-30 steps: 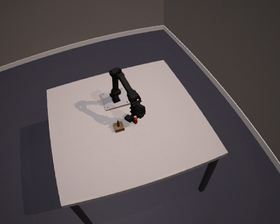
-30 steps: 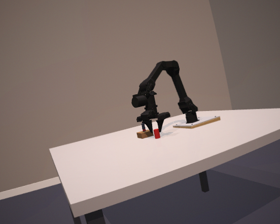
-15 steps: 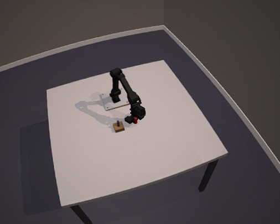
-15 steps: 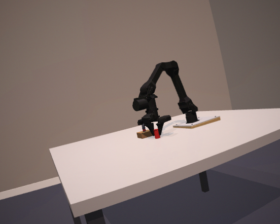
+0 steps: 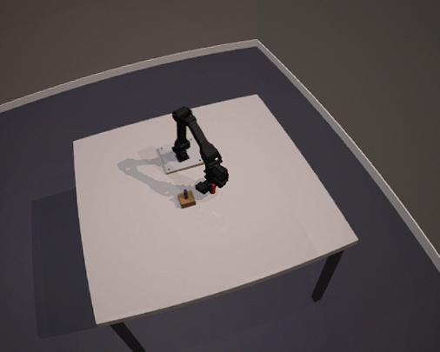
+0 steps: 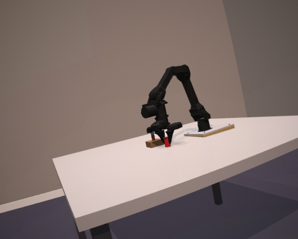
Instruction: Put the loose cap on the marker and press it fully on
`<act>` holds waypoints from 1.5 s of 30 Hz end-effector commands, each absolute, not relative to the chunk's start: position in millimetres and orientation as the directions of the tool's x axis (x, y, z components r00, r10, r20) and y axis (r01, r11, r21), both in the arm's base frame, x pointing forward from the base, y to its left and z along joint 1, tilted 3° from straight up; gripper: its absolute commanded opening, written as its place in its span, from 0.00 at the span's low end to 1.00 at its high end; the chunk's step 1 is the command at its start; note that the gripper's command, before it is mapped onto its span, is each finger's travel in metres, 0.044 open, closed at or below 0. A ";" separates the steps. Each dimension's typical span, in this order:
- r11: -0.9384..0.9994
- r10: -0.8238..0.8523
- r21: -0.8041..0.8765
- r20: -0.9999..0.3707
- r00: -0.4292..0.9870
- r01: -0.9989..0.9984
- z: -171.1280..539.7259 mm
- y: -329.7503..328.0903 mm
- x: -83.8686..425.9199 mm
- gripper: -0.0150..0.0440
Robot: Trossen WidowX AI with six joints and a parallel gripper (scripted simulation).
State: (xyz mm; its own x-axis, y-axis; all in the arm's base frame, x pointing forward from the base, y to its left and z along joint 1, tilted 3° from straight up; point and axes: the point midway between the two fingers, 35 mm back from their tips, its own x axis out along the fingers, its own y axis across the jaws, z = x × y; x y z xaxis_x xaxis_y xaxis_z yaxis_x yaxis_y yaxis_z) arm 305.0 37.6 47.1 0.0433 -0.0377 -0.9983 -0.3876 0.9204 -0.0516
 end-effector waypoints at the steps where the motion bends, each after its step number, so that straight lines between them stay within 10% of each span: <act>1: 0.919 -0.034 -0.053 -0.998 0.054 -0.391 60.0 38.8 307.6 0.25; 45: 0.918 -0.041 -0.059 -0.998 0.054 -0.391 136.3 -42.8 305.4 0.25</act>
State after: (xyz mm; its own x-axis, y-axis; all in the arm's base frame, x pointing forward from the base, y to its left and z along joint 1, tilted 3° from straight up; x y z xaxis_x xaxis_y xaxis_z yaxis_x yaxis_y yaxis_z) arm 305.9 -32.1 130.4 0.0490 -0.0425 -0.9979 -0.3879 0.9199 -0.0582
